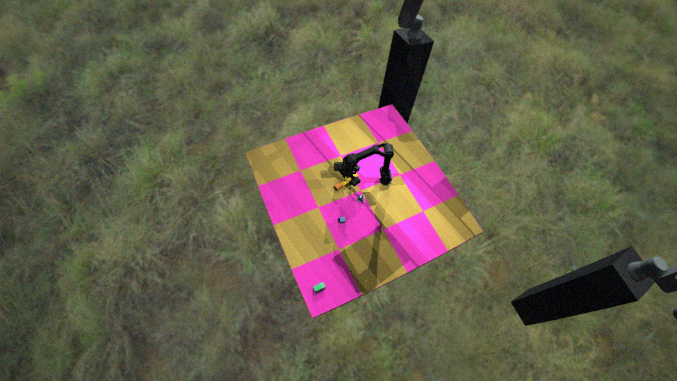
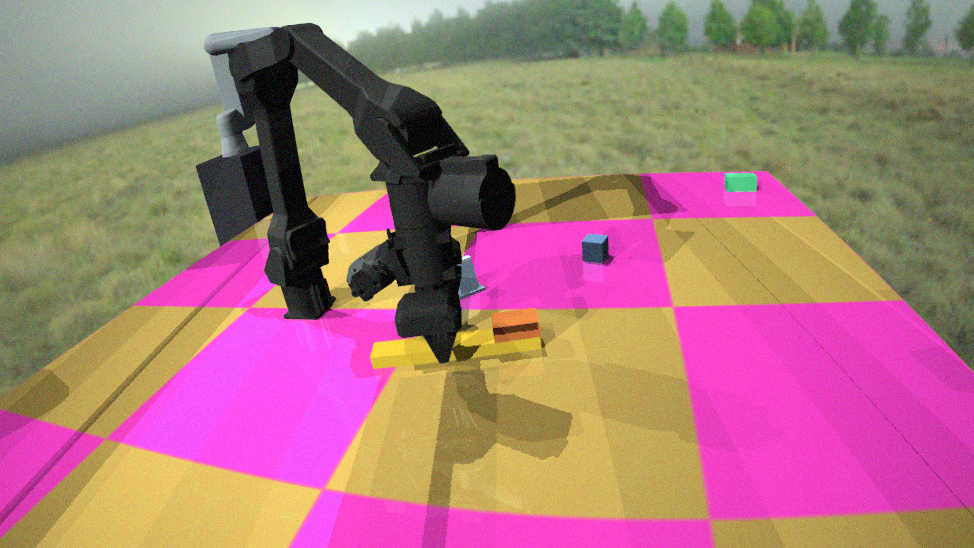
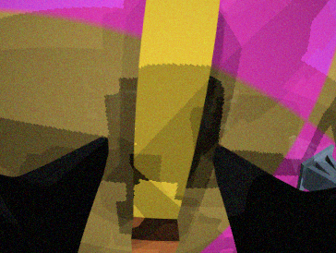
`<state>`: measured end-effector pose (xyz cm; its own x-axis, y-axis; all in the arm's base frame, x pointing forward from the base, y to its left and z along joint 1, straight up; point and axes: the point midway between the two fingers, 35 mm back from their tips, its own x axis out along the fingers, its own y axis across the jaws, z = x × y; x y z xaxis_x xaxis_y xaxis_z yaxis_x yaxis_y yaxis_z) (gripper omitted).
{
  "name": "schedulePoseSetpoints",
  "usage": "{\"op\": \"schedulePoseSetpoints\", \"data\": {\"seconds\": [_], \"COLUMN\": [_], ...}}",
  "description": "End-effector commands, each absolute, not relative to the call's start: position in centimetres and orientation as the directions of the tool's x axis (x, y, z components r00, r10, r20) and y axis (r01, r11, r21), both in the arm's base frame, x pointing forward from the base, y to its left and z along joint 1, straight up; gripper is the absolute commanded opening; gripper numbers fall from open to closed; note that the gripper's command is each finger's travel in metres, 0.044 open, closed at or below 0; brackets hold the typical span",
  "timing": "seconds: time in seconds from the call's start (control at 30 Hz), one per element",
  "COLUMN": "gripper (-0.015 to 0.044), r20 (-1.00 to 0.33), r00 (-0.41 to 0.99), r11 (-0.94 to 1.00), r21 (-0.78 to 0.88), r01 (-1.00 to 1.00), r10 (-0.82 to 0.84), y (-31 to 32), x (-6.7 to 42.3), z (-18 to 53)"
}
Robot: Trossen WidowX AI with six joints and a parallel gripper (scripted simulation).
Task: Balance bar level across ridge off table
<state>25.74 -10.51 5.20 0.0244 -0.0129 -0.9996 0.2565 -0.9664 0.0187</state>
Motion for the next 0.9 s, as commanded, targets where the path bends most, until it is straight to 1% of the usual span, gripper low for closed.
{"op": "schedulePoseSetpoints", "data": {"seconds": [0.0,0.4,0.63,0.83,0.87], "gripper": [0.0315,0.0315,0.0131,0.0091,0.0065], "r20": [-1.000,-1.000,-1.000,-1.000,-1.000], "r00": [0.025,0.025,0.021,0.021,0.021], "r11": [-0.968,-0.968,-0.966,-0.966,-0.966], "r21": [0.016,0.016,0.017,0.017,0.017], "r01": [0.251,0.251,0.256,0.256,0.256], "r10": [-0.010,-0.010,-0.012,-0.012,-0.012], "y": [-10.46,-10.46,-10.48,-10.48,-10.49], "x": [25.73,25.73,25.66,25.66,25.67], "z": [4.70,4.70,4.73,4.73,4.77]}}
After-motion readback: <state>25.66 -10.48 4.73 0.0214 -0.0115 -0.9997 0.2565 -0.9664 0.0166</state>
